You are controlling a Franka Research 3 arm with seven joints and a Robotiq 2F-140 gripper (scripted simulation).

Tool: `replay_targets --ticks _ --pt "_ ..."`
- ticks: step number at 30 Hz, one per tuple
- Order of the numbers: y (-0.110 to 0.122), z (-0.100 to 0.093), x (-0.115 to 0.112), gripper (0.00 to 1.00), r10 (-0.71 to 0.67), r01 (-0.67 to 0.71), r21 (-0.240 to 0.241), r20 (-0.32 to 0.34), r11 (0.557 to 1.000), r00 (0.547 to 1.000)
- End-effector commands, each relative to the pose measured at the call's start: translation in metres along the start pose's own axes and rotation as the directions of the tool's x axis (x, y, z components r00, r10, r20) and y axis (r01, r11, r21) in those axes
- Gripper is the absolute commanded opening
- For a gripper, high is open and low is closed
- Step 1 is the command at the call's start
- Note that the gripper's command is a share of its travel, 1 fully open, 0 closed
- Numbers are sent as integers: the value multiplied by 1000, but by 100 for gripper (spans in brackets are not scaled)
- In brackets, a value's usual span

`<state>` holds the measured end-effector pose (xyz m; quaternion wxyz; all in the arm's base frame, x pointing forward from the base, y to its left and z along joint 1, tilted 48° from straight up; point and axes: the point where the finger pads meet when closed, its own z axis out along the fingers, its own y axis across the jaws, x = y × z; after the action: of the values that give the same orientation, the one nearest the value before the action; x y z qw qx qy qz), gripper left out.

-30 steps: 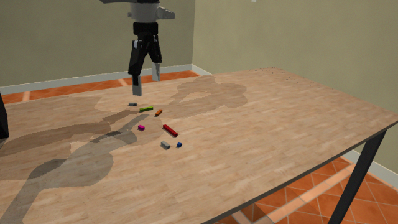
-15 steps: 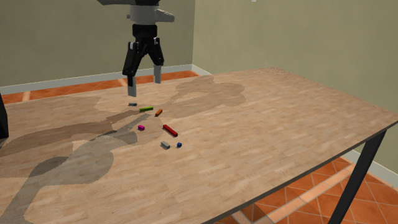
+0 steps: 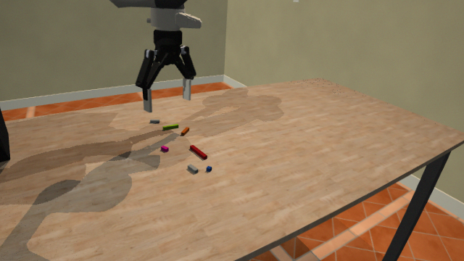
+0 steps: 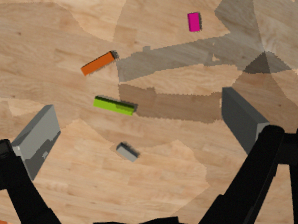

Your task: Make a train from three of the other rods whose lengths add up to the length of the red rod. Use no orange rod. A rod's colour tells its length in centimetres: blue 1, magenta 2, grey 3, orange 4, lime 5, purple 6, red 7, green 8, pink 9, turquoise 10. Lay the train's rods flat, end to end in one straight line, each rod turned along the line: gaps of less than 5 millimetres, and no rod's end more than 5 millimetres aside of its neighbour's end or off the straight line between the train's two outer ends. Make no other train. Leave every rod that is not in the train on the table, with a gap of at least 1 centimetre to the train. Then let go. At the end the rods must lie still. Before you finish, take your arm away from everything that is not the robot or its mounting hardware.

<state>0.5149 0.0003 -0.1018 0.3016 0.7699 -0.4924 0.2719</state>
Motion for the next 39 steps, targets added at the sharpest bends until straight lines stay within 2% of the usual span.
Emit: replay_targets --ticks 1,17,19,20,34,36,37,39 --pt "-2 0 -4 100 149 -150 12 4 989 989" --pt "-3 6 -10 100 423 -423 6 8 906 906" --pt "-3 6 -10 100 423 -423 6 8 906 906" --pt "-3 7 -10 100 465 -465 6 8 886 886" --pt "-4 11 -15 100 671 -671 2 9 742 742" --pt "-4 11 -15 100 671 -671 2 9 742 742" --pt "-5 12 -16 100 705 -705 2 9 709 709" --pt "-5 13 -16 100 731 -731 1 9 682 682"
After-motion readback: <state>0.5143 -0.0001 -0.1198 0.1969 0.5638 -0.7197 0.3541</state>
